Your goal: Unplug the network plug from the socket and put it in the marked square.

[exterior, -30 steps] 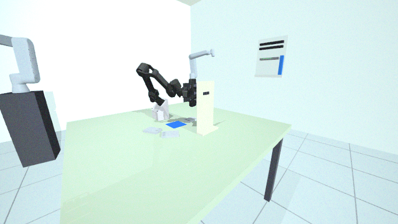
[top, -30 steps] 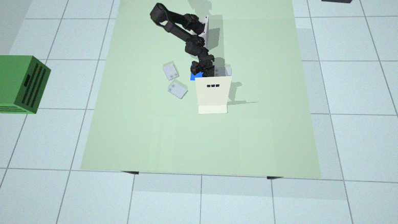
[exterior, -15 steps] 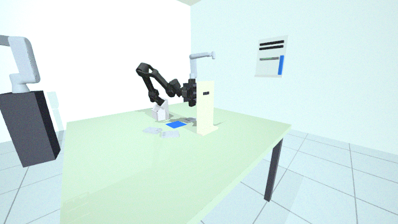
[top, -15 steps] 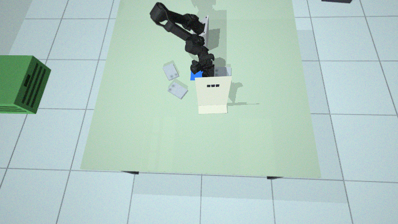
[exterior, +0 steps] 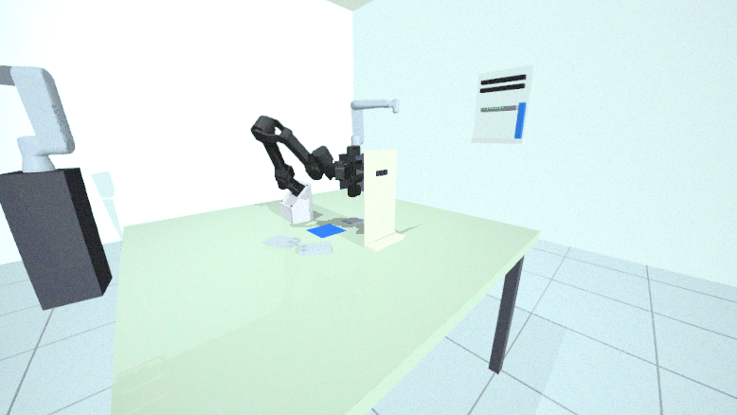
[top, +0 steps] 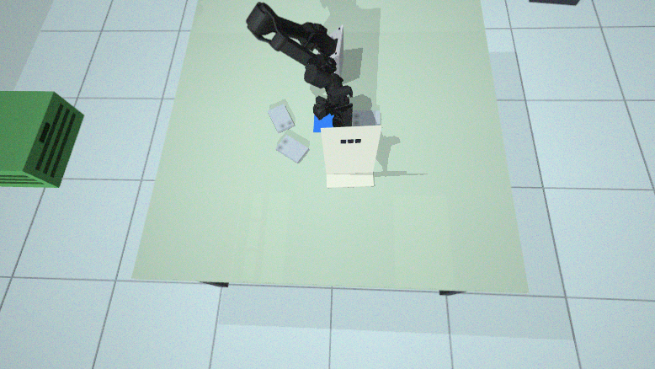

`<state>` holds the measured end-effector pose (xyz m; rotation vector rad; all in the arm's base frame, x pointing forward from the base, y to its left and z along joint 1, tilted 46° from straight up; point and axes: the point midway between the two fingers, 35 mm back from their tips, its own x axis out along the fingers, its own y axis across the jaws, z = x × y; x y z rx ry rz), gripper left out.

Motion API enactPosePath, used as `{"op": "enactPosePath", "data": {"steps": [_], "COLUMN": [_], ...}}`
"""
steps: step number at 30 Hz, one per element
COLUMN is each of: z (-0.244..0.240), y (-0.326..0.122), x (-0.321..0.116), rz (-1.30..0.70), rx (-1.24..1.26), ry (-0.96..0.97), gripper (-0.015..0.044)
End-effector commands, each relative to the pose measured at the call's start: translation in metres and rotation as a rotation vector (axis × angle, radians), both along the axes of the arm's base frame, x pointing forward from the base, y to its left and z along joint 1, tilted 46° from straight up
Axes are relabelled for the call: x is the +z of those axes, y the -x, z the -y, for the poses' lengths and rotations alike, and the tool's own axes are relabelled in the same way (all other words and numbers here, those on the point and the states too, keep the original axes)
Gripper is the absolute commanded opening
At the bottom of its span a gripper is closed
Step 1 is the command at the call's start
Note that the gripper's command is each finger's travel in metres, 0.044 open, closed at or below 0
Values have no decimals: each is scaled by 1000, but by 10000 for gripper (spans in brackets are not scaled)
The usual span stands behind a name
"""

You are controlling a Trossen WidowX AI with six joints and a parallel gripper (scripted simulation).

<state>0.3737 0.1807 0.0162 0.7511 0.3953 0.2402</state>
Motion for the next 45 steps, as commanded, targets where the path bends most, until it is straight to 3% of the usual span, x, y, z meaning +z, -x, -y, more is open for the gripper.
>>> {"op": "enactPosePath", "data": {"steps": [1,45], "z": [2,6], "y": [4,30], "x": [-1,1], "rz": [-3,-5], "rx": [-2,-2], "ry": [2,3], "gripper": [0,0]}}
